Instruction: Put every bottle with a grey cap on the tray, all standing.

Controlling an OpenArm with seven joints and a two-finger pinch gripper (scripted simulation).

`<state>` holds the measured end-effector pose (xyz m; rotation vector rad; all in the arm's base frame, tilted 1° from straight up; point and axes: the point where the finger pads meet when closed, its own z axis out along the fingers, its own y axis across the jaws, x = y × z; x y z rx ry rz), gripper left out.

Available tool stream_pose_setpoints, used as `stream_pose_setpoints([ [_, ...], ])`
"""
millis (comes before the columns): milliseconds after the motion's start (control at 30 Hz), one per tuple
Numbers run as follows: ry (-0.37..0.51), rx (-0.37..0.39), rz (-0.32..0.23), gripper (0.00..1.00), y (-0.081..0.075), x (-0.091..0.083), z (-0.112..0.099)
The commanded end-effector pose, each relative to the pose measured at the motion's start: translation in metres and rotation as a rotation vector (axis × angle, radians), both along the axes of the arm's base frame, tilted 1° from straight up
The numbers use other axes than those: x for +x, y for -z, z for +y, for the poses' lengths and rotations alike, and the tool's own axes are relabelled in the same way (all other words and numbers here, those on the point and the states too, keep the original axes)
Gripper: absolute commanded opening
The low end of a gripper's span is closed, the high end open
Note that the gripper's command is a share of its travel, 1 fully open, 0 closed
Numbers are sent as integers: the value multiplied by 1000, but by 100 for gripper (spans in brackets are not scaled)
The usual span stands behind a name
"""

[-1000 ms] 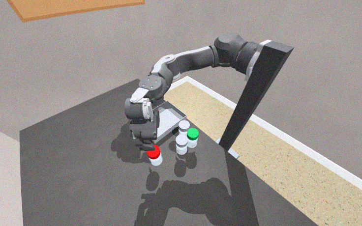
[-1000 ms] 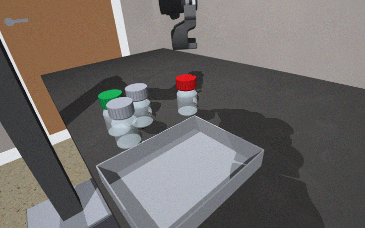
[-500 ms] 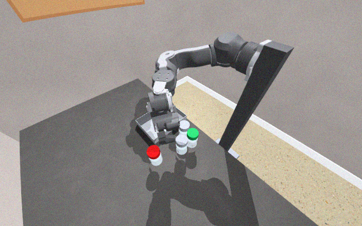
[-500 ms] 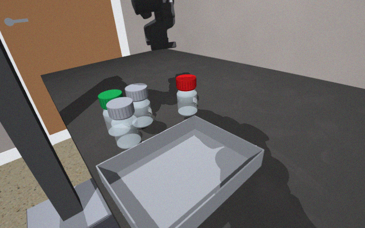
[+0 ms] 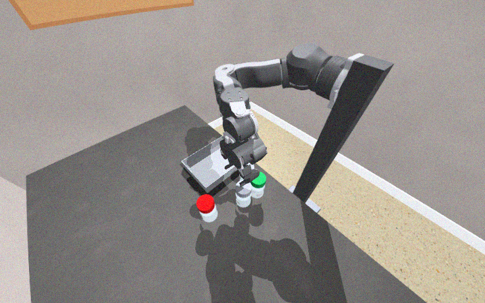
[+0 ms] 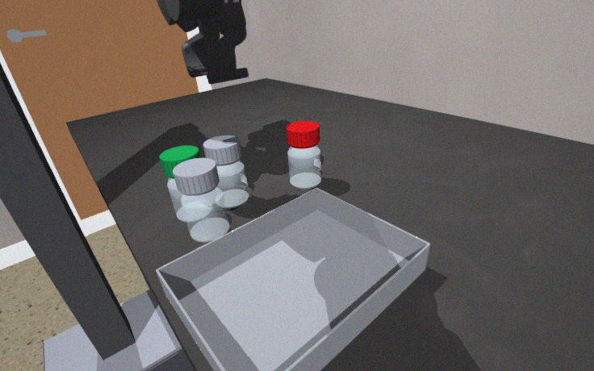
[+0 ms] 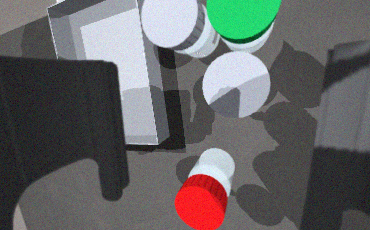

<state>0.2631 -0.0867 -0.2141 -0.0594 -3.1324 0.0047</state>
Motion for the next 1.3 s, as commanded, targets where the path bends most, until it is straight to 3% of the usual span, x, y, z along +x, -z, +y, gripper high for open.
stream_pose_setpoints([
  [0,-20,-4,-4,42,-2,-2,0],
  [333,-75,-3,-4,42,-3,-11,3],
  [667,-75,-3,-4,42,60,-12,3],
  [900,-75,-3,-4,42,60,-12,3],
  [1267,-75,-3,-4,42,80,-12,3],
])
